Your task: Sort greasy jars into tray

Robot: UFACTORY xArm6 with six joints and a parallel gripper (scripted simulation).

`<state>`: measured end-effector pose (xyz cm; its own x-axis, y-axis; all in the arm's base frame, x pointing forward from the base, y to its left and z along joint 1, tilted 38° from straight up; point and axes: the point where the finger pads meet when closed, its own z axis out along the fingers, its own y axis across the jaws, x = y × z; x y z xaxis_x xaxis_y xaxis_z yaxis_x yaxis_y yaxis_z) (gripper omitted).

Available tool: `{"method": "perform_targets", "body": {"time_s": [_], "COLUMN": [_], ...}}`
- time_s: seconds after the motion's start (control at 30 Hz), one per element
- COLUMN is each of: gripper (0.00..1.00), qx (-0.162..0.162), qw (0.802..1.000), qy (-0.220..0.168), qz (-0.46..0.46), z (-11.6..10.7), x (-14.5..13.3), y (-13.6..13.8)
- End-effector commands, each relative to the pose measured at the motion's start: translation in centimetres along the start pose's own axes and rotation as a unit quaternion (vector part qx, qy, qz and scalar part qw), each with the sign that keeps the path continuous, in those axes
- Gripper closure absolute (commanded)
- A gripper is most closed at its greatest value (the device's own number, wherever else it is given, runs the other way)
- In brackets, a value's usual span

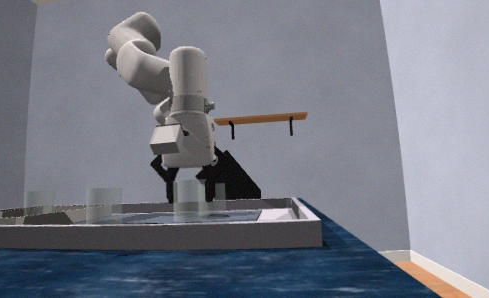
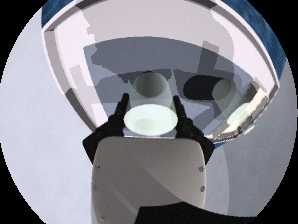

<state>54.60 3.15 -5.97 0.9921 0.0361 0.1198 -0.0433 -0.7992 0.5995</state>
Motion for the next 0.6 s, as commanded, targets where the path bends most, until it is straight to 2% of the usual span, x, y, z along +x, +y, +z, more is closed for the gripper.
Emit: {"method": "perform_targets", "body": {"time_s": [0.0,0.57], "gripper": [1.00,1.00], "qx": [0.001,0.001], "qw": [1.000,1.000], "qy": [0.002,0.002], "qz": [0.001,0.001], "z": [-1.7,-5.7], "x": [0.2,0.2], "y": [0.0,0.0]}}
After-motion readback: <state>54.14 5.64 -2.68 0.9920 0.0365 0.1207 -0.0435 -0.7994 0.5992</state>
